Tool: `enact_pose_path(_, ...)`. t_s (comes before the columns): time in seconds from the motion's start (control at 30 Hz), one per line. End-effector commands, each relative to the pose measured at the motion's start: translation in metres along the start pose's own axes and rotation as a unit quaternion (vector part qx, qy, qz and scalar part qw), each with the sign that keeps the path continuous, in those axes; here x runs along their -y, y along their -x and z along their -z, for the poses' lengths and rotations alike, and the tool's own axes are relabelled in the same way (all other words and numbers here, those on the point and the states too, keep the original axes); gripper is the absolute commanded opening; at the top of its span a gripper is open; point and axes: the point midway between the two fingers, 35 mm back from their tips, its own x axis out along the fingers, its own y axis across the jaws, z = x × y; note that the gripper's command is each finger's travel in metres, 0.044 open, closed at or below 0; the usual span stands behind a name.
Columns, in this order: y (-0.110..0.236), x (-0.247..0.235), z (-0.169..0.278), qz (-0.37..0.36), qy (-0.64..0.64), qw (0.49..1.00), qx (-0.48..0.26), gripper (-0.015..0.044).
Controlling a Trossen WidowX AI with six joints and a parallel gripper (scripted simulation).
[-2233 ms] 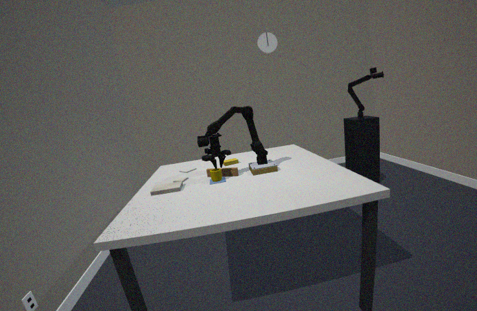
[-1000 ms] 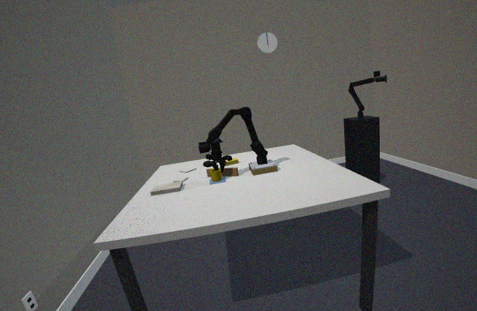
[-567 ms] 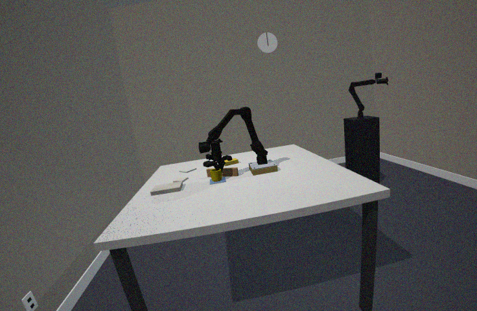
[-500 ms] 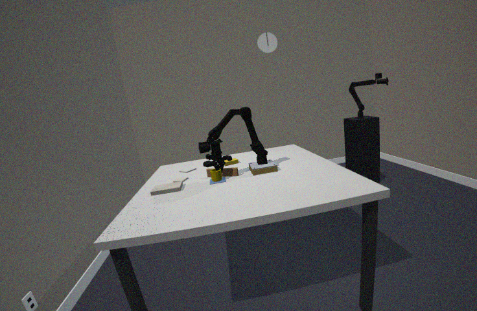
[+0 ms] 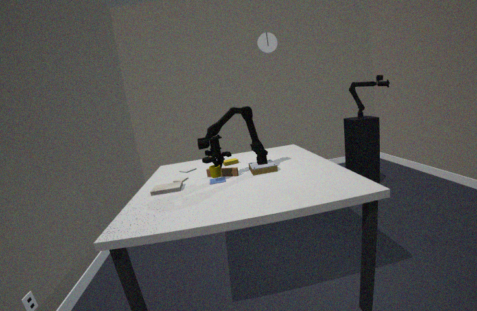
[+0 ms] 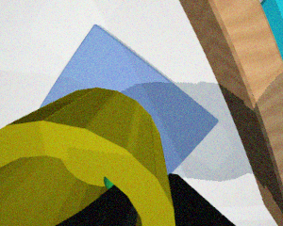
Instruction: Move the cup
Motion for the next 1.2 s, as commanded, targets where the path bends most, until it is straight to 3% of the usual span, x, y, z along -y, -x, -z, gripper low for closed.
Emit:
enact_pose_path(0.0,0.016,-0.002,-0.001,-0.003,-0.001,1.000,-0.001,0.0000)
enact_pose_path(0.43,0.055,0.000,-0.002,-0.003,-0.002,1.000,-0.002,0.0000)
enact_pose_path(1.17,0.051,0.002,-0.004,-0.002,-0.003,1.000,0.000,0.0000)
